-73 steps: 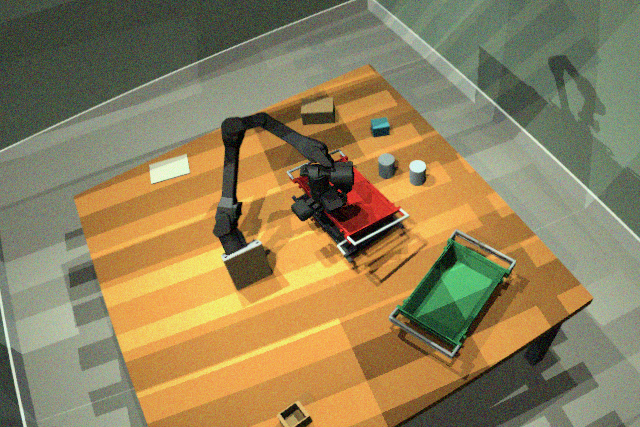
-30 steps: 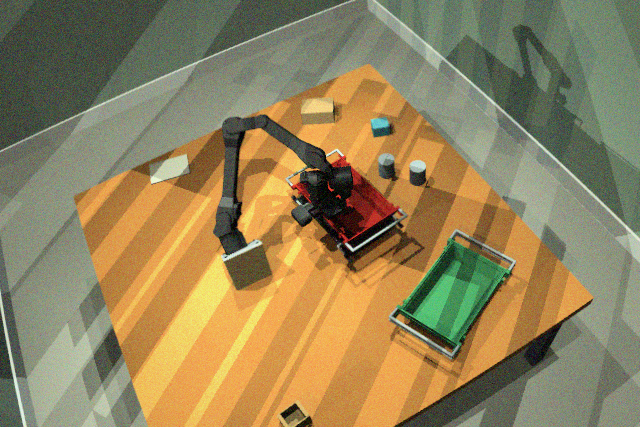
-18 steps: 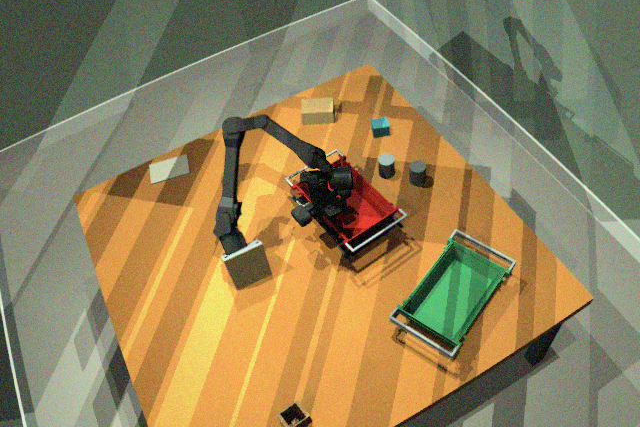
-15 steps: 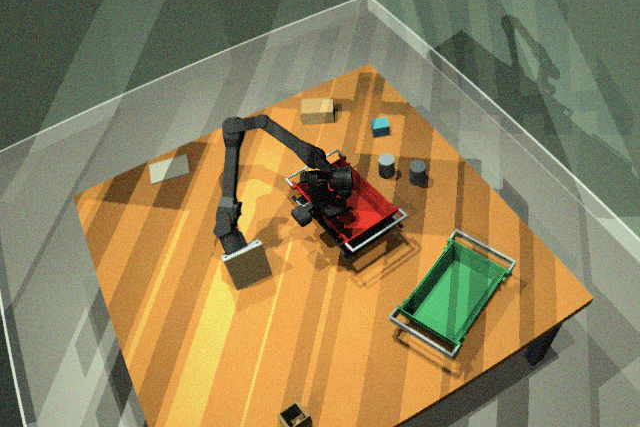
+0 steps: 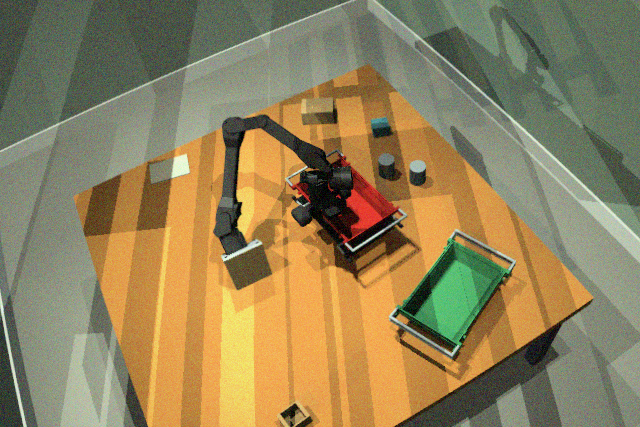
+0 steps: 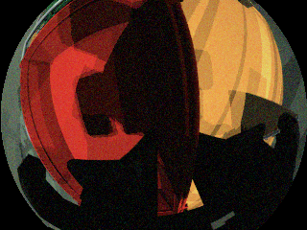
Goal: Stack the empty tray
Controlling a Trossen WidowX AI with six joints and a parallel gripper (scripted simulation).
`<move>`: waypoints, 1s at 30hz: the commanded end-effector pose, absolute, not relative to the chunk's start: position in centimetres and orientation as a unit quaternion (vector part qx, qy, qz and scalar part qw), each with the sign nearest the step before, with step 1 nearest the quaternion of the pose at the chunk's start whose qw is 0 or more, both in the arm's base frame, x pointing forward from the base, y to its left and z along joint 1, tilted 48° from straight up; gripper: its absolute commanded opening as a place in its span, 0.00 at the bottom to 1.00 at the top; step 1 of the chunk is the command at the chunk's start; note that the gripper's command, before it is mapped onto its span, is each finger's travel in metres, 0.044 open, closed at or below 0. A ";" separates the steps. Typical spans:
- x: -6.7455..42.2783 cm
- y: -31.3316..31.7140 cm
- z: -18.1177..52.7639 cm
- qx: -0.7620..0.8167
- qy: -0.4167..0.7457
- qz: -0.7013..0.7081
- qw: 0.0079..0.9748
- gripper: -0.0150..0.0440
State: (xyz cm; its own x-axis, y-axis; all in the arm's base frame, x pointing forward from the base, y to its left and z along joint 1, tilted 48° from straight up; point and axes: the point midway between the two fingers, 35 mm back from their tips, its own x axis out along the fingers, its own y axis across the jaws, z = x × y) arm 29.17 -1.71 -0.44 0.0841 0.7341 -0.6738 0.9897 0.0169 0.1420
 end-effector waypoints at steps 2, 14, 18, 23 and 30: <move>28.8 -1.3 -0.6 0.663 0.651 -0.213 0.303 0.43; 28.8 -1.3 -0.6 0.663 0.651 -0.213 0.303 0.73; 28.8 -1.3 -0.6 0.663 0.651 -0.213 0.303 0.83; 28.8 -1.3 -0.6 0.663 0.651 -0.213 0.303 0.95; 28.9 -1.3 -0.6 0.664 0.650 -0.210 0.304 1.00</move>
State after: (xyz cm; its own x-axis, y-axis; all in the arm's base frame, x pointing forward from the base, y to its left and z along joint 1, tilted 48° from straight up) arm 28.92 -1.31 -0.59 0.0663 0.7350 -0.6748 0.9910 0.0301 0.1301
